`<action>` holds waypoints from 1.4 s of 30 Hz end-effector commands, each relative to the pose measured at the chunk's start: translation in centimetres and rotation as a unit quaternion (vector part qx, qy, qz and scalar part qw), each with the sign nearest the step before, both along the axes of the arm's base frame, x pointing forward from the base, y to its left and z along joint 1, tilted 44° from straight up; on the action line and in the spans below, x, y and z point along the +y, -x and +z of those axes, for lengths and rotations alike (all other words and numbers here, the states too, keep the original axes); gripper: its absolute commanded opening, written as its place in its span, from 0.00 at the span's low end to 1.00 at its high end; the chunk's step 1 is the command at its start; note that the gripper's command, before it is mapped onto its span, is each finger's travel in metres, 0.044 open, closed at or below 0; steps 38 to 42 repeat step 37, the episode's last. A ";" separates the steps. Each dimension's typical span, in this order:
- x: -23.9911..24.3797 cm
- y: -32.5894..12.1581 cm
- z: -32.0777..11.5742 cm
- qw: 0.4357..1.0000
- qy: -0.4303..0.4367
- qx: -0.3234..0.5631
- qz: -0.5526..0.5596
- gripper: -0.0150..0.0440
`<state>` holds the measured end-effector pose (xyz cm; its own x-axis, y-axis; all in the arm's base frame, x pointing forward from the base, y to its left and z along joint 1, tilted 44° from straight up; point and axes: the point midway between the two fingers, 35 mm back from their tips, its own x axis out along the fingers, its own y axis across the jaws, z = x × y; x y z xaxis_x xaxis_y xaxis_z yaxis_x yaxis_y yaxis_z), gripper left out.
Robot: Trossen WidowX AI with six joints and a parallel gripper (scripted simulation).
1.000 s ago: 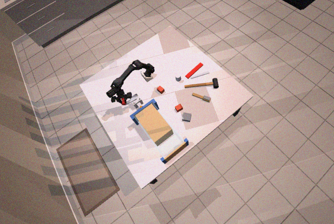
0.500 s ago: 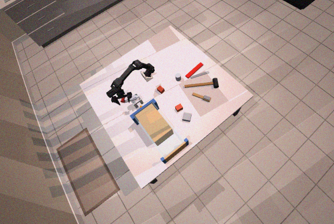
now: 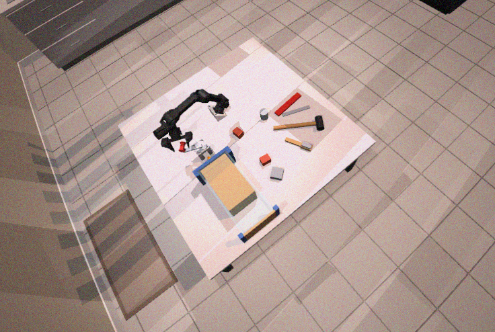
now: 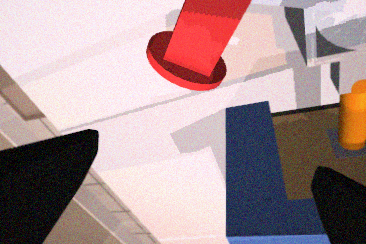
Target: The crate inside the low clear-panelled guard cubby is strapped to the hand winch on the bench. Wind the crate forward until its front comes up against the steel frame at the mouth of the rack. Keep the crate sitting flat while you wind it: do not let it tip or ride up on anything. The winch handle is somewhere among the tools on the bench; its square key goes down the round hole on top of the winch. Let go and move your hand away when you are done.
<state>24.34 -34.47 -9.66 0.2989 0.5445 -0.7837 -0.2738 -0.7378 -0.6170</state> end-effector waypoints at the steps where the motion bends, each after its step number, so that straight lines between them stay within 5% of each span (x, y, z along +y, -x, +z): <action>1: -0.6 0.4 1.5 1.000 0.003 0.000 0.002 1.00; 6: -1.6 1.6 6.2 1.000 0.002 0.001 0.002 1.00; 11: -1.3 1.5 5.7 1.000 0.000 0.002 0.000 1.00; 20: 7.5 0.0 13.3 0.994 -0.002 0.069 0.089 1.00; 42: 7.7 0.0 13.4 0.993 -0.002 0.071 0.091 1.00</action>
